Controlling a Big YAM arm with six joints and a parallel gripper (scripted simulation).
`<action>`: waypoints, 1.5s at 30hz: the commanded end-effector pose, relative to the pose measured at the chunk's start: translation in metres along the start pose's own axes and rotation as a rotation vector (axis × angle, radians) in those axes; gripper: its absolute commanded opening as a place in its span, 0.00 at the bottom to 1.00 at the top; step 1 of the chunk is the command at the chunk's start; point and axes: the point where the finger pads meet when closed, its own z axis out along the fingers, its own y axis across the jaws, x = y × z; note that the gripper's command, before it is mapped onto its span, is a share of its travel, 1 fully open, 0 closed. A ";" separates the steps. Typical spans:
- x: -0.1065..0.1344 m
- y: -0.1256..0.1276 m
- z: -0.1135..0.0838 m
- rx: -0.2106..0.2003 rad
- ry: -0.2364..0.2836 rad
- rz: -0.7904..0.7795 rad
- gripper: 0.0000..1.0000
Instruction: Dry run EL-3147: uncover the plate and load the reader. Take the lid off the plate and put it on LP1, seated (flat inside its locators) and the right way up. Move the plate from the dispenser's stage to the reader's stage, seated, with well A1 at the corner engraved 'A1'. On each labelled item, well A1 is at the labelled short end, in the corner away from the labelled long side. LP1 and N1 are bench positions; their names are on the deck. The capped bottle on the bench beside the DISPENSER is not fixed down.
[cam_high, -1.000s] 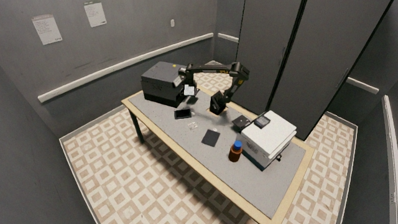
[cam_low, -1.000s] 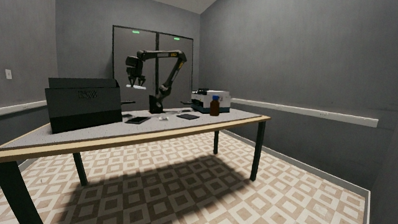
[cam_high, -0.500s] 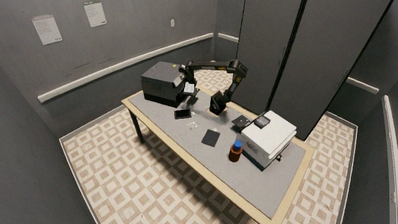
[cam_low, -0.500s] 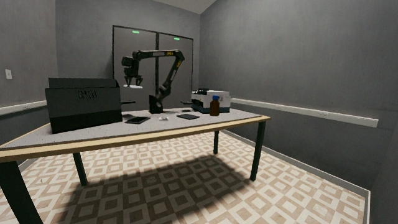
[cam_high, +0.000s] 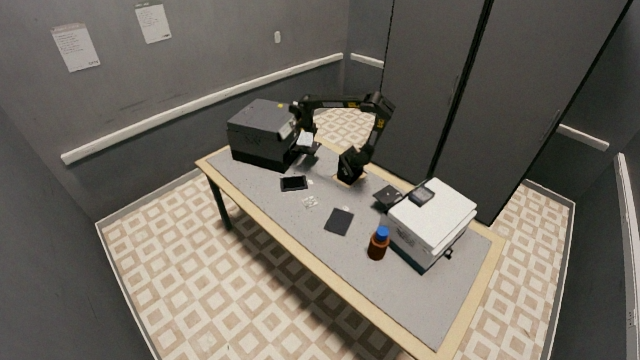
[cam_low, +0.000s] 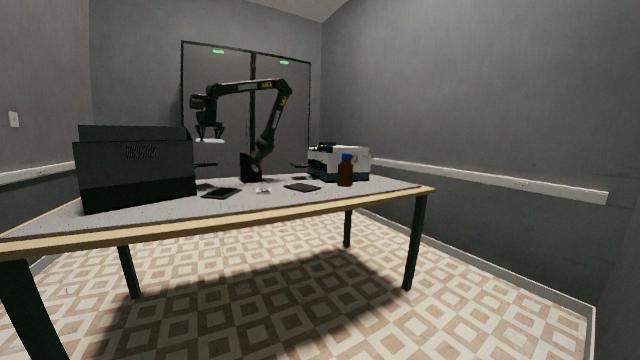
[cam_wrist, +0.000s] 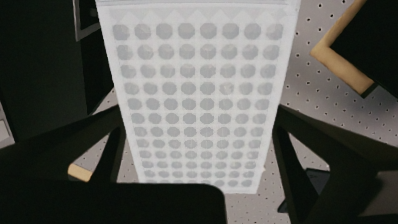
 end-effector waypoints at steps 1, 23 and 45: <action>-0.015 0.019 -0.034 -0.071 0.002 0.050 0.86; -0.075 0.011 -0.017 -0.004 0.089 0.244 0.86; -0.069 -0.005 0.000 0.006 0.076 0.181 0.86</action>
